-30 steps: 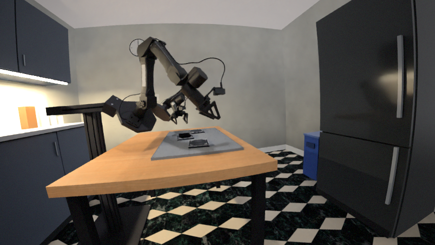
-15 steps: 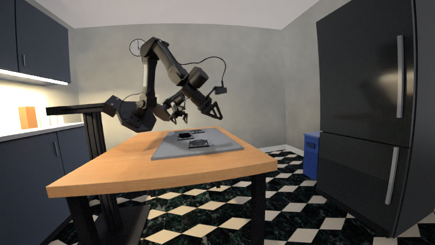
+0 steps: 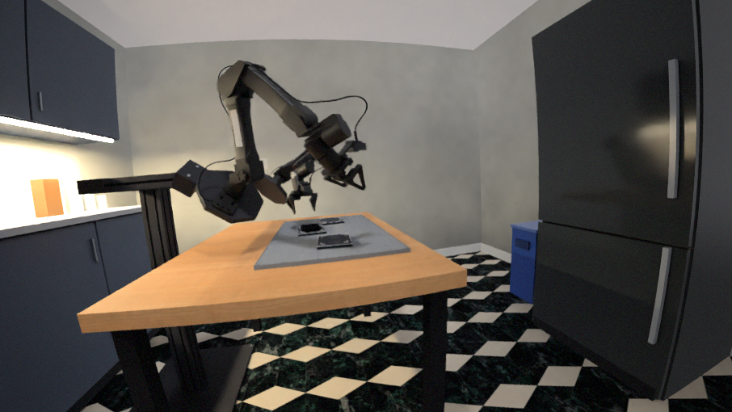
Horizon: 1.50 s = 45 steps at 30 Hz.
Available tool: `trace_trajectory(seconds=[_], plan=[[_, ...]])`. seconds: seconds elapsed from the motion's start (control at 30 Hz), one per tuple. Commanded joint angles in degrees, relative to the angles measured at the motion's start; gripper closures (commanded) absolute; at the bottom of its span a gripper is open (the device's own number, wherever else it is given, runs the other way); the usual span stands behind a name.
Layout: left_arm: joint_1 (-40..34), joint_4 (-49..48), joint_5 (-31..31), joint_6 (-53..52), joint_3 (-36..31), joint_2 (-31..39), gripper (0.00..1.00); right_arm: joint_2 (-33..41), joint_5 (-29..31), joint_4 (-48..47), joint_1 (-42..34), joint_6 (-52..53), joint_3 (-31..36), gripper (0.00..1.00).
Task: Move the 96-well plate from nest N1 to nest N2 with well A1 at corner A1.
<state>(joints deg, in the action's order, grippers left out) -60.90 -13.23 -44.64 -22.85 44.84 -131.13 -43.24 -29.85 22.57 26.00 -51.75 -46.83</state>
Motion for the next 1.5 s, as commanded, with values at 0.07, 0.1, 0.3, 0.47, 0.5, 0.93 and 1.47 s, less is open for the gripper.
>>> trace_trajectory(seconds=[0.07,0.1,0.3,0.47,0.5,0.93,1.47], plan=[[-0.1,15.7,-1.8,-0.3,8.2,-1.5,0.0,5.0,-1.6,16.6,-7.5,-12.1,-1.5,0.0],[0.0,17.7,-2.1,-0.2,9.6,-2.0,0.0,5.6,-1.5,18.8,-8.9,-13.7,-1.7,0.0],[0.4,29.9,-3.4,-0.2,17.9,-5.6,0.0,9.1,-1.5,31.9,-17.5,-23.4,-2.2,0.0],[0.6,37.7,-4.3,0.5,23.2,-8.3,0.0,10.8,-0.8,40.3,-22.8,-29.4,-3.0,0.0],[0.7,39.5,-4.5,0.7,24.8,-9.2,0.0,11.3,-0.8,42.2,-24.2,-30.9,-3.2,0.0],[1.1,49.1,-5.1,3.1,36.5,-15.8,0.0,15.5,1.1,51.1,-35.5,-35.2,-4.7,0.0],[3.2,44.9,-5.6,0.0,36.0,-17.5,0.0,15.7,1.6,51.1,-36.2,-34.7,-4.9,0.0]])
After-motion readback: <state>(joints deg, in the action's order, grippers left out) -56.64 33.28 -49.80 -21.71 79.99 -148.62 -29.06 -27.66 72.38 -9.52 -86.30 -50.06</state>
